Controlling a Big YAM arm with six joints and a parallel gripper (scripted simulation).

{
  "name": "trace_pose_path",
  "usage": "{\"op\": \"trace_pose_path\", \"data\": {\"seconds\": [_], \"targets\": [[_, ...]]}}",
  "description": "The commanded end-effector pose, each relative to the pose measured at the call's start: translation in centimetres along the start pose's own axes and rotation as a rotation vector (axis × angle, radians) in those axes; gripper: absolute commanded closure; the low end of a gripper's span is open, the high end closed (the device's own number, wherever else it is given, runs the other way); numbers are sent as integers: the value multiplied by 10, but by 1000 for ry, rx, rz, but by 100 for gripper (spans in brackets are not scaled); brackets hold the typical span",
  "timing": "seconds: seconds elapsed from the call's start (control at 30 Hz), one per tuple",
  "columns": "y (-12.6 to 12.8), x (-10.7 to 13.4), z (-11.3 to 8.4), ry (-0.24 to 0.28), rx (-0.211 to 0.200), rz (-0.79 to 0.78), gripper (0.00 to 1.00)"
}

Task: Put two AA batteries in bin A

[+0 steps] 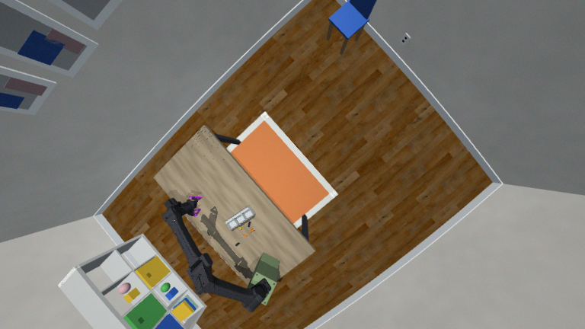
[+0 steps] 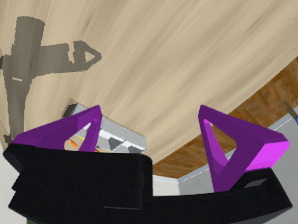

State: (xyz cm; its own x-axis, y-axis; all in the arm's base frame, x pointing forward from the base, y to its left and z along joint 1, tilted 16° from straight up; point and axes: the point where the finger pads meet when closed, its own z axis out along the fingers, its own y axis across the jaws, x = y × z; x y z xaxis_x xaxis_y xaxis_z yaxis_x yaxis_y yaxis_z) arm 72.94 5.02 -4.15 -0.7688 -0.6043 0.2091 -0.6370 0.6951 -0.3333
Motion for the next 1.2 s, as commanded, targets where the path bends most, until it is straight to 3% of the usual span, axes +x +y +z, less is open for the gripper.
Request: {"op": "trace_pose_path", "data": {"seconds": [0.0, 0.53, 0.57, 1.17], "targets": [[-3, -2, -9, -13, 8, 3, 0], [-3, -2, -9, -13, 8, 3, 0], [0, 0, 0, 0, 0, 0, 91], [0, 0, 0, 0, 0, 0, 91]]}}
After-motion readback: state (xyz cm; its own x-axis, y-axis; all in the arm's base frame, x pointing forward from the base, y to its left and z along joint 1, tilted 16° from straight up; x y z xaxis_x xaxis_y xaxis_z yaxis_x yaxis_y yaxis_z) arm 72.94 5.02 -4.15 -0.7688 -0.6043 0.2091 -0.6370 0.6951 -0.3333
